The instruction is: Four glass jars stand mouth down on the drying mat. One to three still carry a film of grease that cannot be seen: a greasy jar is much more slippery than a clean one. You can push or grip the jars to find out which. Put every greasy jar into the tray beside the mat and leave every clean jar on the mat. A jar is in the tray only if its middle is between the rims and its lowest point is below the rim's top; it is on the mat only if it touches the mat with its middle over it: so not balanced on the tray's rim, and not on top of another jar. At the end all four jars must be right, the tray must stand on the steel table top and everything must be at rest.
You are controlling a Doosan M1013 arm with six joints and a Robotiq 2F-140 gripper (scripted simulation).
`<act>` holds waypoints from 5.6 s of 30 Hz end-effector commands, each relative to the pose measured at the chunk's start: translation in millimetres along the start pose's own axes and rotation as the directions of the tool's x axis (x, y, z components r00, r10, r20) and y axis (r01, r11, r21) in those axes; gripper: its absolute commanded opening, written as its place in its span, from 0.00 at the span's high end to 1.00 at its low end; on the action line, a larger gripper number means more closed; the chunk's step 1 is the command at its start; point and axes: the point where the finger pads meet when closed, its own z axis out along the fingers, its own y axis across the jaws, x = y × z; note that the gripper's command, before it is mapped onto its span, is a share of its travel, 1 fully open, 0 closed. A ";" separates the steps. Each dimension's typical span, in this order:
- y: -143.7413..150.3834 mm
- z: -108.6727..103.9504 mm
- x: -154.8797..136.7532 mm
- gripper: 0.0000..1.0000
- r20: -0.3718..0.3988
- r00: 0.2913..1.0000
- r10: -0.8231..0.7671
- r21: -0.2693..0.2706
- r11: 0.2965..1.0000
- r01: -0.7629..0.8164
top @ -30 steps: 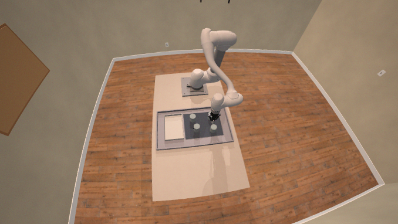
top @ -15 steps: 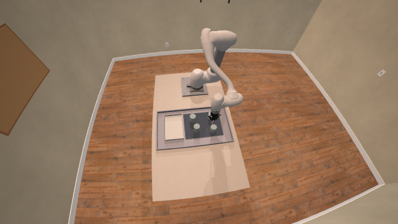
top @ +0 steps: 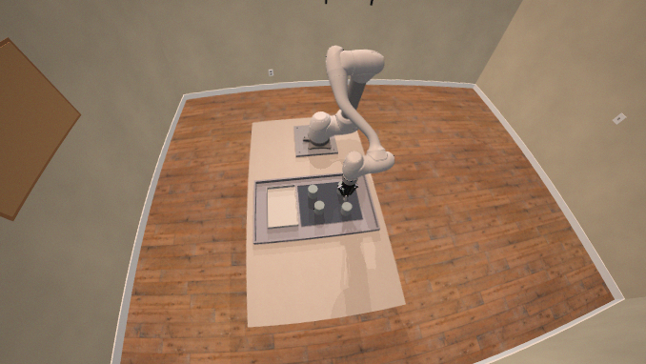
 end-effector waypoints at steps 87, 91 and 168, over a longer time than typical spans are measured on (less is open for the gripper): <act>-198.6 -55.7 34.9 1.00 -0.002 1.000 0.003 0.001 1.000 -0.003; -198.6 -46.1 34.9 1.00 -0.002 1.000 0.003 0.001 1.000 -0.003; -198.6 1.6 42.0 1.00 -0.002 1.000 0.003 0.001 1.000 -0.003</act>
